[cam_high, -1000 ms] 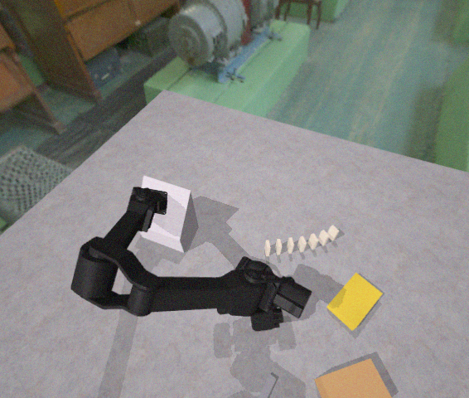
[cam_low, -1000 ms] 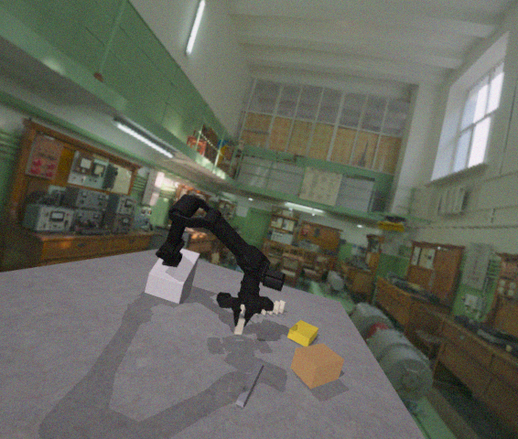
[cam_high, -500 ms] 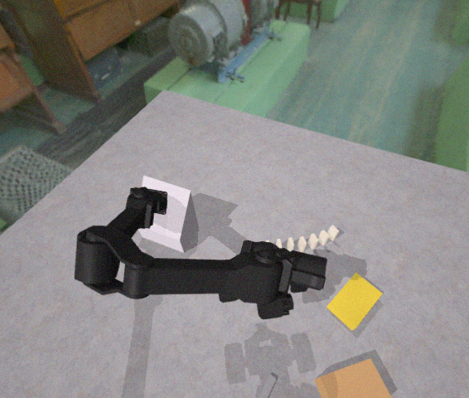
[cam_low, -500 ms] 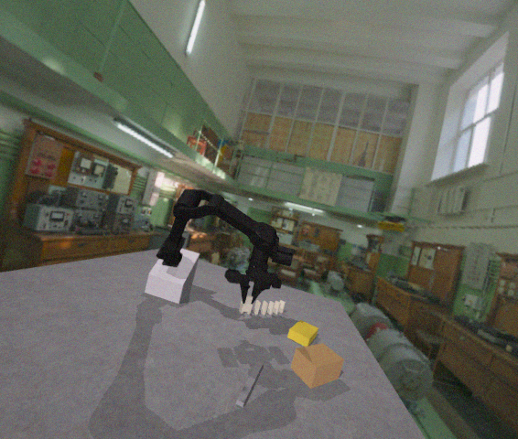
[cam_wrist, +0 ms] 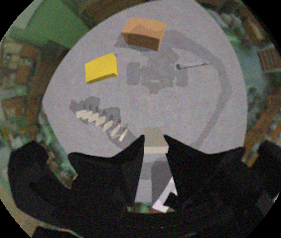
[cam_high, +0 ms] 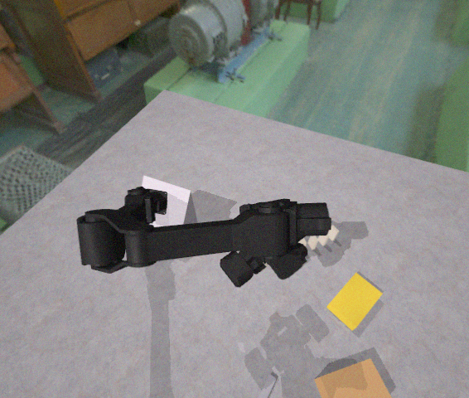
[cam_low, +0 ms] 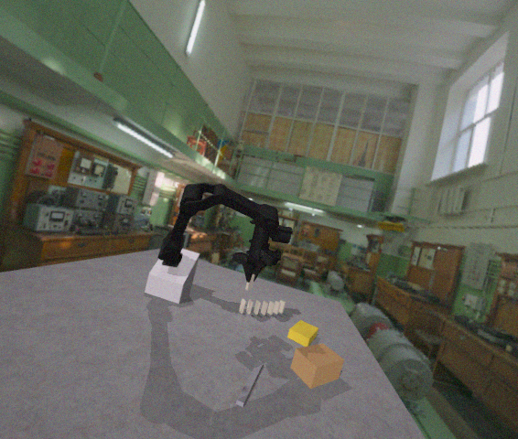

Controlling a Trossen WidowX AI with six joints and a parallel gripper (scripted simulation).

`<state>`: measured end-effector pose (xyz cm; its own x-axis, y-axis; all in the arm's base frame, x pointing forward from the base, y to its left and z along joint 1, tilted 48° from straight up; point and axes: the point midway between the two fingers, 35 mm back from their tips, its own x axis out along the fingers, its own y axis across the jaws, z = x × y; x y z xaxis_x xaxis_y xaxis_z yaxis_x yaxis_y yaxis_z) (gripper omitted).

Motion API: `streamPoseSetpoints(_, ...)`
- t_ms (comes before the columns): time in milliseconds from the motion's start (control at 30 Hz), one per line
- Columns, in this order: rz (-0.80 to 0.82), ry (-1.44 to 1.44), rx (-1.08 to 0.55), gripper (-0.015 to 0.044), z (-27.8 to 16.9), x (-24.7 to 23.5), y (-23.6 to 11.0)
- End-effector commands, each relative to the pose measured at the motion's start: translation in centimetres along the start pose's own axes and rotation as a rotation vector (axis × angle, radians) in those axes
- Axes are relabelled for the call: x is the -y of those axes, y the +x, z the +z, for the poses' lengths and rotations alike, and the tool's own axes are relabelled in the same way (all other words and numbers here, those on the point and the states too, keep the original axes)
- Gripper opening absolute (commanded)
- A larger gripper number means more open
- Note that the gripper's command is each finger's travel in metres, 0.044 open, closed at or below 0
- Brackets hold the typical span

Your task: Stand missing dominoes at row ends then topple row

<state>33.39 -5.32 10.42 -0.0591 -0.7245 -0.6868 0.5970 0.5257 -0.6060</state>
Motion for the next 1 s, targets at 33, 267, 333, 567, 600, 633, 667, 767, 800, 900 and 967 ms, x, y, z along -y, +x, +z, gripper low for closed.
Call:
streamPoseSetpoints(33, -0.008, -0.717, -0.025, 0.0107, -6.2, -4.7, 0.6)
streamPoseSetpoints(267, -0.013, -1.040, -0.028, 0.0107, -9.0, -6.1, 0.7)
streamPoseSetpoints(333, -0.013, -1.040, -0.028, 0.0107, -9.0, -6.1, 0.7)
streamPoseSetpoints(567, -0.013, -1.040, -0.028, 0.0107, -9.0, -6.1, 0.8)
streamPoseSetpoints(600, -0.012, -1.040, -0.028, 0.0107, -9.0, -6.1, 1.1)
streamPoseSetpoints(633, -0.011, -1.041, -0.028, 0.0107, -8.9, -6.2, 1.6)
streamPoseSetpoints(667, -0.009, -1.041, -0.027, 0.0107, -8.9, -6.3, 2.2)
streamPoseSetpoints(767, -0.006, -1.041, -0.026, 0.0107, -8.7, -6.5, 4.1)
streamPoseSetpoints(800, -0.006, -1.042, -0.026, 0.0107, -8.7, -6.5, 4.7)
streamPoseSetpoints(900, -0.005, -1.042, -0.025, 0.0107, -8.7, -6.6, 6.6)
streamPoseSetpoints(967, -0.005, -1.041, -0.025, 0.0107, -8.7, -6.5, 7.8)
